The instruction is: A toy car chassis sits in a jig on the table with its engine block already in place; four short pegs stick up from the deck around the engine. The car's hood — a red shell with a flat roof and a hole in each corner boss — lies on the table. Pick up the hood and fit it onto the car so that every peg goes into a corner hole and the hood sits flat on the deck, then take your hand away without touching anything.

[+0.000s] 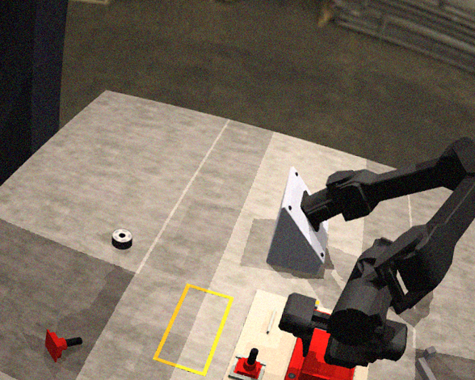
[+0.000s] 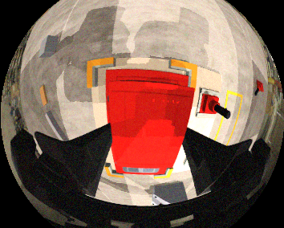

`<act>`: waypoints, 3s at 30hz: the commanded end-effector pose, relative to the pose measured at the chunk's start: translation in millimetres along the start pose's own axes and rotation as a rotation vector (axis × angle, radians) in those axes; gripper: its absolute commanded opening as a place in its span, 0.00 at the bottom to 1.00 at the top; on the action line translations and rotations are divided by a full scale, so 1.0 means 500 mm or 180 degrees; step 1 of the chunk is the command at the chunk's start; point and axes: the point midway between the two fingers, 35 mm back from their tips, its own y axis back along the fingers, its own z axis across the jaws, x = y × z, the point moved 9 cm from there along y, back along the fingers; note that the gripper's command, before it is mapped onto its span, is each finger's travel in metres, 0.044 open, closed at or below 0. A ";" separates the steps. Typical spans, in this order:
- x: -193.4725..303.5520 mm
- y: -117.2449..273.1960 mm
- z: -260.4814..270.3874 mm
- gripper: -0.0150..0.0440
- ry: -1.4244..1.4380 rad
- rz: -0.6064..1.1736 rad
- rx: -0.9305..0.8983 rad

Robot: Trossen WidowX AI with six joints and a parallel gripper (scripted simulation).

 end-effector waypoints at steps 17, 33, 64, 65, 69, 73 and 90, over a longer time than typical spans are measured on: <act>0.000 0.002 0.002 0.25 0.0004 -0.0014 -0.0013; -0.001 0.001 0.004 0.25 0.0004 -0.0015 -0.0013; -0.002 -0.022 0.004 0.25 0.0004 -0.0015 -0.0013; -0.002 -0.023 0.004 0.25 0.0004 -0.0015 -0.0013; -0.002 -0.026 0.004 0.25 0.0005 -0.0015 -0.0013; -0.002 -0.030 0.004 0.25 0.0005 -0.0015 -0.0013; -0.002 -0.036 0.005 0.25 0.0019 -0.0020 0.0001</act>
